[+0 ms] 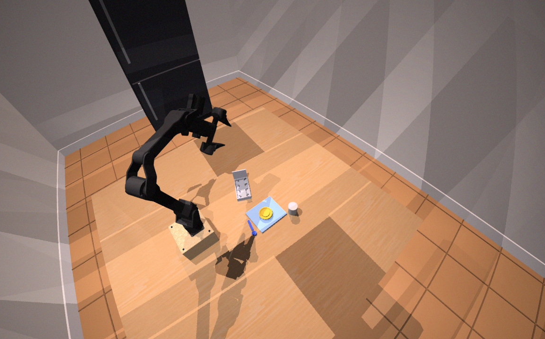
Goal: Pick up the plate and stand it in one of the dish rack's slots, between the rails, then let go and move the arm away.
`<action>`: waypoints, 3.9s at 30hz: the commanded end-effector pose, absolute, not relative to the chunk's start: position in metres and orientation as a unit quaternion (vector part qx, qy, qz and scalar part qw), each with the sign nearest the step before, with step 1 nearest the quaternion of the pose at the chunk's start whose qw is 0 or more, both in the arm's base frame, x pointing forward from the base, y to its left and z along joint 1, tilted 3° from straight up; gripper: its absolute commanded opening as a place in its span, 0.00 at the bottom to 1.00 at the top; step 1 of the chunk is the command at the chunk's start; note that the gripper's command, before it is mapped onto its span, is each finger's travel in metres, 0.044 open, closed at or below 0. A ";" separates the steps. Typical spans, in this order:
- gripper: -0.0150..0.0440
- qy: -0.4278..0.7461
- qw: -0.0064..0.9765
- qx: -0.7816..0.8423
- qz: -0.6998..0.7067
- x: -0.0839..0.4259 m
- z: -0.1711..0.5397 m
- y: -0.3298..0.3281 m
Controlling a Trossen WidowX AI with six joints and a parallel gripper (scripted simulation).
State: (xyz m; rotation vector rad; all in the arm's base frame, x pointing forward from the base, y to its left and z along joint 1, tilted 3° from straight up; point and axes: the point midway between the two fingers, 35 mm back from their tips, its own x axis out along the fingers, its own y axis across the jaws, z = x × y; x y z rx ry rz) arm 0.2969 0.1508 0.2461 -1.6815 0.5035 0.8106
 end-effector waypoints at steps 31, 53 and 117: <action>0.93 0.543 0.714 -0.385 0.216 0.330 0.169 0.018; 0.93 0.676 0.724 -0.118 0.069 0.313 0.129 -0.063; 0.93 0.712 0.702 0.013 -0.006 0.302 -0.054 -0.100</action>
